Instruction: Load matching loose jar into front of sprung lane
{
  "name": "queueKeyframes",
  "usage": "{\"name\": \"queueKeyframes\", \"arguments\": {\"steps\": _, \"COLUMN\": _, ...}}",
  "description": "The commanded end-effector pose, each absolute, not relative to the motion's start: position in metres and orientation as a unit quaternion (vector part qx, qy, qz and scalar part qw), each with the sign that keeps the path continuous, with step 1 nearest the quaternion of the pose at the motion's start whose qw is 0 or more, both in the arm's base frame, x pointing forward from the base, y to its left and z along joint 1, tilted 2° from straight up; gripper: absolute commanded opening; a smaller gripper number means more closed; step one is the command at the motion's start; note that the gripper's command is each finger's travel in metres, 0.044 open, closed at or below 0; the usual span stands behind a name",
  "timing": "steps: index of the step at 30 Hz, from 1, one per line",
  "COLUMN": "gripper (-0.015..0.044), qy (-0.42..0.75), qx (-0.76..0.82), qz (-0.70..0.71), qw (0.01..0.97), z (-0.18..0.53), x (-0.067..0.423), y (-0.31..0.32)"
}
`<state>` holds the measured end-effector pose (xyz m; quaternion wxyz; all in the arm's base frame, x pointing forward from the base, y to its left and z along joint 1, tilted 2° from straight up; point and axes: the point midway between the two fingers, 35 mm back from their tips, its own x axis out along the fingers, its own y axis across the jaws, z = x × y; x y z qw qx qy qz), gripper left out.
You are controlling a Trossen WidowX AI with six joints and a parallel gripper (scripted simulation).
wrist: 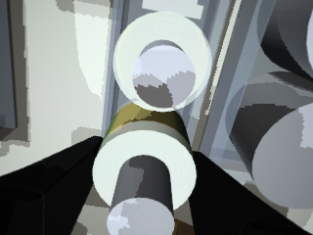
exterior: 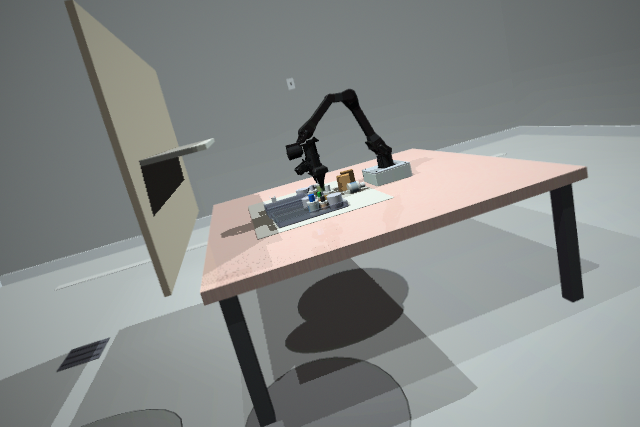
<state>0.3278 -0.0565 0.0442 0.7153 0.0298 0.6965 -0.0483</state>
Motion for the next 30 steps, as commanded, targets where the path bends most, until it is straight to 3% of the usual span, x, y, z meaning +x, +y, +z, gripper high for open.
{"name": "queueKeyframes", "arguments": {"steps": 1, "gripper": 0.0, "qy": 0.686, "qx": 0.031, "qz": -0.05, "qw": 0.725, "z": 0.0481, "x": 0.3358, "y": -0.0575}}
{"name": "queueKeyframes", "arguments": {"steps": 30, "gripper": 0.0, "qy": 0.686, "qx": 0.031, "qz": -0.05, "qw": 0.725, "z": 0.0415, "x": 0.3373, "y": -0.0578}}
